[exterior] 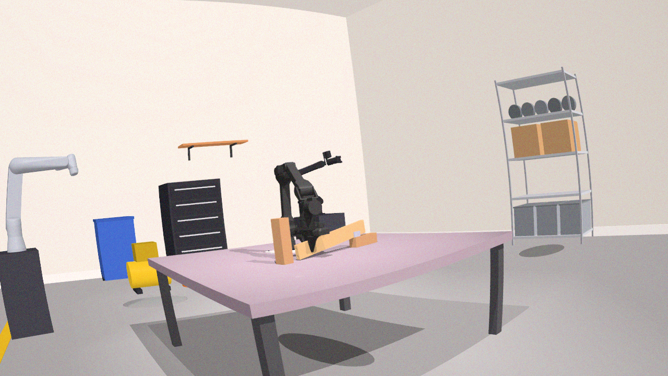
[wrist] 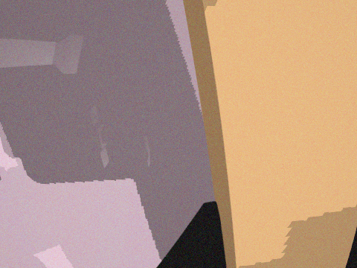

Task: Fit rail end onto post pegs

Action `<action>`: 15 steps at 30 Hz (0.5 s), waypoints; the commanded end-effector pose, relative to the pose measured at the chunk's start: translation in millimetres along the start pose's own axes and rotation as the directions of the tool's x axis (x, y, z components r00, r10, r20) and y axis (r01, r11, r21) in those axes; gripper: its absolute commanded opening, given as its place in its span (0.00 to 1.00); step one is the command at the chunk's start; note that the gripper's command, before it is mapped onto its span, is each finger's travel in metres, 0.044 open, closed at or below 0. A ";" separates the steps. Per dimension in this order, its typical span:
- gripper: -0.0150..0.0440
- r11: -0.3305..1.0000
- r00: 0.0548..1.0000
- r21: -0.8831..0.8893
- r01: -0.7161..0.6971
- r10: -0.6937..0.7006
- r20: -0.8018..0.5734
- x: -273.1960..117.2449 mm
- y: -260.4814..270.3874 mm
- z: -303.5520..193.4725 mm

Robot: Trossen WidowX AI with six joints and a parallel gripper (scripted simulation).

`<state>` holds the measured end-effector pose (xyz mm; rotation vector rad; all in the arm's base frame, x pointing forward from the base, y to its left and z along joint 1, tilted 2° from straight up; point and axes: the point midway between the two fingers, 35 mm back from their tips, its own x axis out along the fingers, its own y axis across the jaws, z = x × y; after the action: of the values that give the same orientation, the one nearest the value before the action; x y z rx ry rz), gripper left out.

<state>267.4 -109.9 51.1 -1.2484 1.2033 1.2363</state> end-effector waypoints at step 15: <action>0.25 1.000 1.000 0.000 0.003 -0.003 0.003 -10.5 -1.6 0.5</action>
<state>267.7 -109.9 58.2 -1.2493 1.2053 1.2381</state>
